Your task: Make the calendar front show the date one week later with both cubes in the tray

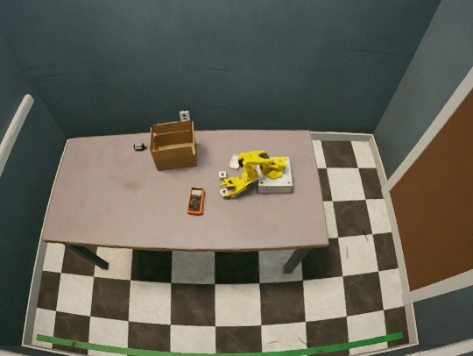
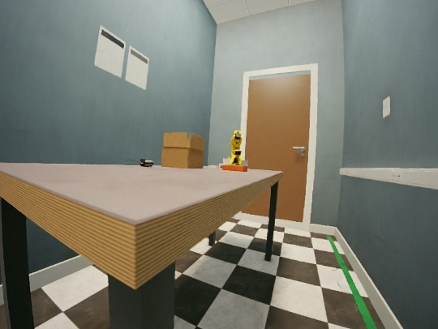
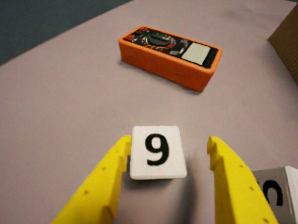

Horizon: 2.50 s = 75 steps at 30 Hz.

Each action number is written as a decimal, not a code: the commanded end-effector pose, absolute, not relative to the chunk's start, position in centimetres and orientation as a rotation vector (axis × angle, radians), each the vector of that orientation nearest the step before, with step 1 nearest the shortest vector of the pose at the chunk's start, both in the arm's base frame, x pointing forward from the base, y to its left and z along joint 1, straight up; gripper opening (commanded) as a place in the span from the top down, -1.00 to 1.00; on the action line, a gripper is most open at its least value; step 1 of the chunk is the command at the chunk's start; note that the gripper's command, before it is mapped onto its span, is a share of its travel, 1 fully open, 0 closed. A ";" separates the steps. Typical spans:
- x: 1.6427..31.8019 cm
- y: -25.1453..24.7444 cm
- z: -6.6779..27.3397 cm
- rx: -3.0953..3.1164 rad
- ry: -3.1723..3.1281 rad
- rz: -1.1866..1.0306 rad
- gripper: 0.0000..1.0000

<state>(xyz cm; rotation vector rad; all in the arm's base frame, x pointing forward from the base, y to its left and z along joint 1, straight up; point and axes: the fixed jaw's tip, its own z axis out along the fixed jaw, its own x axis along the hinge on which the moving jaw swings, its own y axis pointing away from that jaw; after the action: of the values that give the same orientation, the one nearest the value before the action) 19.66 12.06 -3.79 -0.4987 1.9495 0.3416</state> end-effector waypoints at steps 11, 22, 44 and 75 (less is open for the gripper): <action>19.7 11.9 -3.9 -0.500 1.945 0.333 0.29; 18.4 11.2 -2.7 -0.513 1.993 0.322 0.29; 15.8 9.7 -0.8 -0.535 2.072 0.304 0.29; 18.1 11.0 3.3 -0.473 1.833 0.353 0.29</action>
<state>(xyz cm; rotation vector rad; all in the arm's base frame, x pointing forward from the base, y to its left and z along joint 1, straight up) 17.94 11.08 -2.63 -0.5158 2.0166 0.3269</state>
